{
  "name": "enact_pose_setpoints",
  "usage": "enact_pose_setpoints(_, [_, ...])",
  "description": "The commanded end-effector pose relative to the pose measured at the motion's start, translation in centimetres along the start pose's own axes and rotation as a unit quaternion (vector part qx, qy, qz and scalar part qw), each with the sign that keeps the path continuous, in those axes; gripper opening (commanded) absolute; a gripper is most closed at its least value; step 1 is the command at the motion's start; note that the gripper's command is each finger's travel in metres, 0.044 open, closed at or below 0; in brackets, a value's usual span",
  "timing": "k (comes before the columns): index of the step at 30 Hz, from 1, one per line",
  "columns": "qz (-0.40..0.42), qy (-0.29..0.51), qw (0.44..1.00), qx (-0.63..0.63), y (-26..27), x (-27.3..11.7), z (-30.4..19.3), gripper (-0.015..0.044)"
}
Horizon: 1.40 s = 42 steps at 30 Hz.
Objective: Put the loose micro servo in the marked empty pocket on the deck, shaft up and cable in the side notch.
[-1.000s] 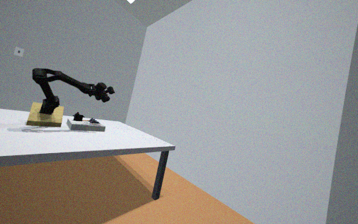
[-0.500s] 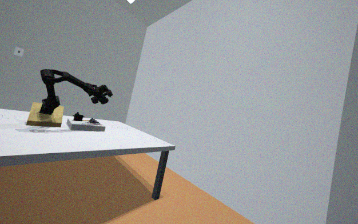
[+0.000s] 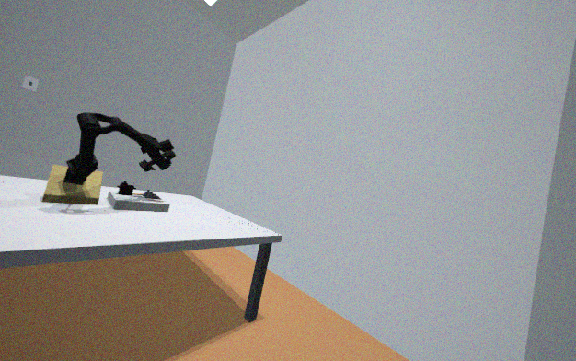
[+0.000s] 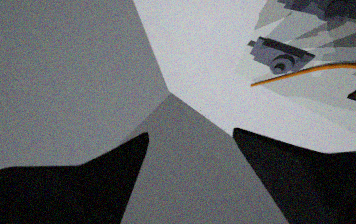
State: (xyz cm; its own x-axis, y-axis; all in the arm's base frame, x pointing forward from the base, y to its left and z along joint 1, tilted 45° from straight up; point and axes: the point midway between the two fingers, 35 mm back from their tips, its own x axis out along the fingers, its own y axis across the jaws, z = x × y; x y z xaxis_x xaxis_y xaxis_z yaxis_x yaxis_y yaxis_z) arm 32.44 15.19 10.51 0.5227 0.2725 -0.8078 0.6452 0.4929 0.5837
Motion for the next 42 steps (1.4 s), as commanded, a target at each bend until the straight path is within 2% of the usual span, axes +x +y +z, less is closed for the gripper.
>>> enact_pose_setpoints(1, [-0.038, -0.007, 0.999, -0.035, -1.1, 0.7, -0.4, 0.0440])
enact_pose_setpoints(12, [-0.153, -0.016, 0.978, -0.138, -4.9, 1.9, -1.4, 0.0440])
enact_pose_setpoints(22, [-0.257, -0.016, 0.936, -0.241, -8.2, 2.3, -2.0, 0.0440])
enact_pose_setpoints(32, [-0.356, -0.008, 0.868, -0.346, -11.1, 2.0, -2.3, 0.0440])
enact_pose_setpoints(42, [-0.442, 0.007, 0.777, -0.448, -13.1, 1.1, -2.3, 0.0440])
